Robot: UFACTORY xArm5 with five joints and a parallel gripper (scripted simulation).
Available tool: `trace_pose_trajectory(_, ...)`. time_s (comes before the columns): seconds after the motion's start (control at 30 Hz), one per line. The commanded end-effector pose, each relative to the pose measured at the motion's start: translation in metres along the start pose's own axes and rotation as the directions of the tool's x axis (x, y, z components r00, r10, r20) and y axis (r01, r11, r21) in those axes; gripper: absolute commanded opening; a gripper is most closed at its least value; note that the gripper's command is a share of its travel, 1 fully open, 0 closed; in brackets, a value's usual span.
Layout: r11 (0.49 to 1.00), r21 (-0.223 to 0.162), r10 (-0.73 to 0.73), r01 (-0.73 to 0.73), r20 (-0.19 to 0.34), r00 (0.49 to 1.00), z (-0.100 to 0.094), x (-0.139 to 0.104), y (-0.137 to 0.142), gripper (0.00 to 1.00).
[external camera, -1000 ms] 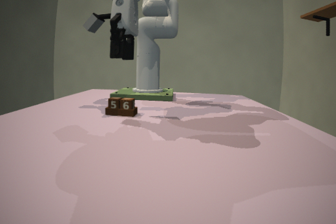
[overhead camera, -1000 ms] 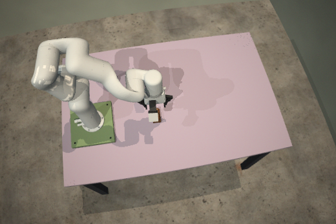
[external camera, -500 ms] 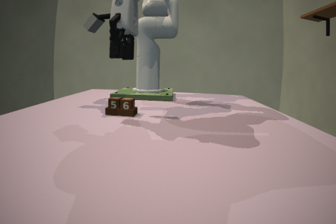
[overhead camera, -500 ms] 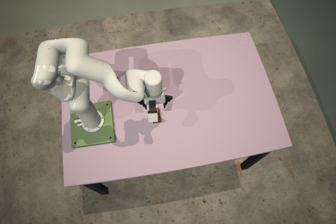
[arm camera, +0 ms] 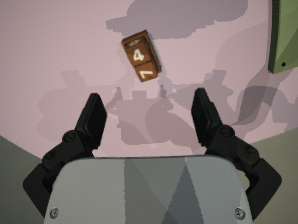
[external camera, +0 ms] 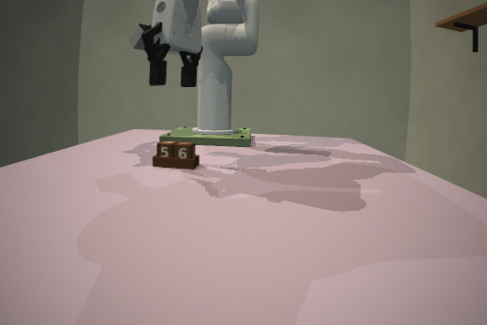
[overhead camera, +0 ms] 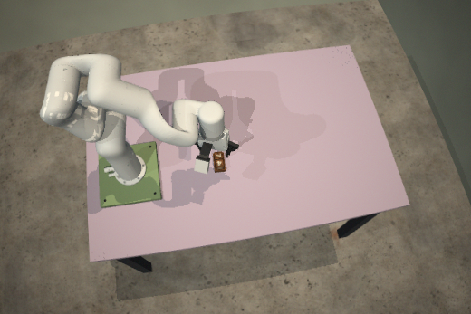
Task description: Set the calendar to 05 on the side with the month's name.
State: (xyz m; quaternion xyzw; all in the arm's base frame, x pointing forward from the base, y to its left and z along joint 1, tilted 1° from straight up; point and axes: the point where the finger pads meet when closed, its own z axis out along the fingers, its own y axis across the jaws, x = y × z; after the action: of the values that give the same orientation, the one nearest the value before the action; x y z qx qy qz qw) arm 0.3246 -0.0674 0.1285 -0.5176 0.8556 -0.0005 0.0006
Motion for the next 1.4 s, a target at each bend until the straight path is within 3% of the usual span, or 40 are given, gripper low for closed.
trace_pose_trajectory(0.0, 0.985, 0.005, 0.173, -0.173, 0.002, 0.985, -0.001, 0.007, 0.003, 1.00)
trace_pose_trajectory(0.23, 0.937, 0.004, 0.349, -0.349, 0.003, 0.937, -0.001, 0.014, 0.008, 1.00)
trace_pose_trajectory(0.37, 0.878, 0.004, 0.478, -0.478, 0.004, 0.878, 0.000, 0.019, 0.011, 1.00)
trace_pose_trajectory(0.47, 0.871, 0.004, 0.491, -0.491, 0.004, 0.871, 0.000, 0.020, 0.012, 1.00)
trace_pose_trajectory(0.5, 0.828, 0.004, 0.561, -0.561, 0.004, 0.828, 0.000, 0.023, 0.014, 1.00)
trace_pose_trajectory(0.7, 0.719, 0.003, 0.695, -0.695, 0.005, 0.719, 0.001, 0.030, 0.019, 1.00)
trace_pose_trajectory(0.97, 0.525, 0.002, 0.851, -0.851, 0.006, 0.525, 0.003, 0.039, 0.025, 1.00)
trace_pose_trajectory(1.07, 0.505, 0.002, 0.863, -0.863, 0.006, 0.505, 0.003, 0.039, 0.026, 1.00)
trace_pose_trajectory(1.1, 0.427, 0.002, 0.904, -0.904, 0.006, 0.427, 0.003, 0.043, 0.029, 1.00)
trace_pose_trajectory(1.13, 0.423, 0.002, 0.906, -0.906, 0.006, 0.423, 0.003, 0.043, 0.029, 1.00)
trace_pose_trajectory(1.37, 0.213, 0.001, 0.977, -0.977, 0.007, 0.213, 0.005, 0.050, 0.035, 1.00)
